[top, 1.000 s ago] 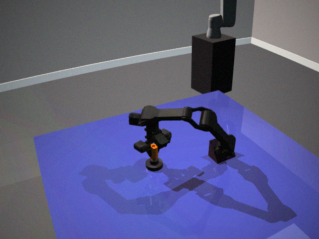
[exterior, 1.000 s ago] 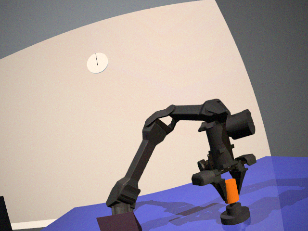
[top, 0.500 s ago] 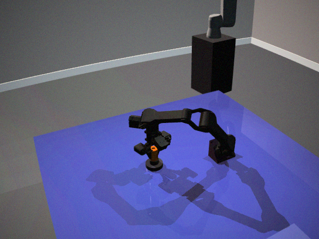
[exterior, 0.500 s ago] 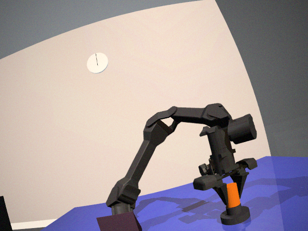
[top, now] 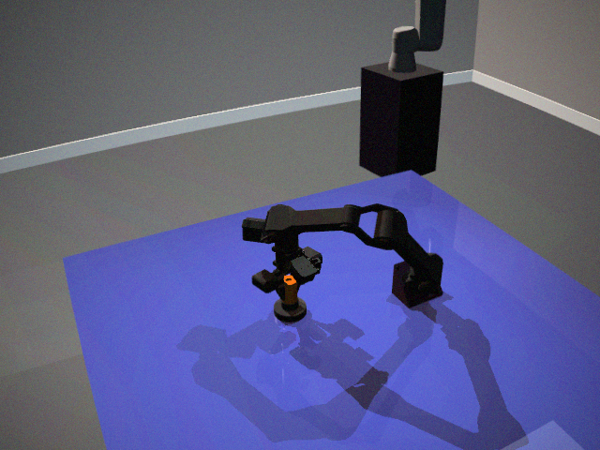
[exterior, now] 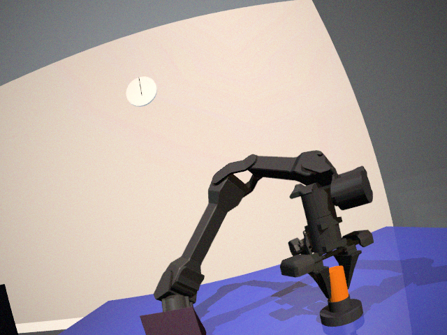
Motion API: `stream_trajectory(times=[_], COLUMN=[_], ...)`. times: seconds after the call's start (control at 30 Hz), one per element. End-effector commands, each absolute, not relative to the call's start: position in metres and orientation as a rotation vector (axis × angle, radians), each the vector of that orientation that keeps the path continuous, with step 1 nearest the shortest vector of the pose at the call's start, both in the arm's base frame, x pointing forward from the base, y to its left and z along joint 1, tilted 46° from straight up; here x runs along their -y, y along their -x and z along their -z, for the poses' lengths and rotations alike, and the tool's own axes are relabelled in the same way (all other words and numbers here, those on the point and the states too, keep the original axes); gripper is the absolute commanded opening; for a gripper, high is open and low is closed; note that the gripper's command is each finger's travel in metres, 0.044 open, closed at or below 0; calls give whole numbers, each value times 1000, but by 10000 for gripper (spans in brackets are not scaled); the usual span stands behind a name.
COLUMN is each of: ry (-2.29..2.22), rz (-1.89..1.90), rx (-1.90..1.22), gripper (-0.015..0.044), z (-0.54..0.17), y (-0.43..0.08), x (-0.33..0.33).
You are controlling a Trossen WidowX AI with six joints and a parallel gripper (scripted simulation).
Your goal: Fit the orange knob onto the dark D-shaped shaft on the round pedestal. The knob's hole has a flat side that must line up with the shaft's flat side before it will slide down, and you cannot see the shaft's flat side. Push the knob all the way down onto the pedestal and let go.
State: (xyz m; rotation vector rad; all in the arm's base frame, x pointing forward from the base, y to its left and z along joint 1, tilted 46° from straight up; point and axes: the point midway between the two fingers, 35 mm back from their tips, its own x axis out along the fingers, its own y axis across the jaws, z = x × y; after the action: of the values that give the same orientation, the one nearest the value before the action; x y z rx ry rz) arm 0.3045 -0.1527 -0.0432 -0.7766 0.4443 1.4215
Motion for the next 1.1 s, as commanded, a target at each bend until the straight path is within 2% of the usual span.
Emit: stream_trajectory(times=[0.0, 0.3, 0.6, 0.87, 1.07], ry=[777, 777, 777, 776, 779], rz=[-1421, -1421, -1420, -1418, -1415], rx=[-444, -444, -445, -450, -451], gripper=[210, 440, 440, 440, 440], z=[43, 43, 42, -18, -25], y=[-305, -305, -305, -294, -295], x=[153, 153, 155, 217, 222])
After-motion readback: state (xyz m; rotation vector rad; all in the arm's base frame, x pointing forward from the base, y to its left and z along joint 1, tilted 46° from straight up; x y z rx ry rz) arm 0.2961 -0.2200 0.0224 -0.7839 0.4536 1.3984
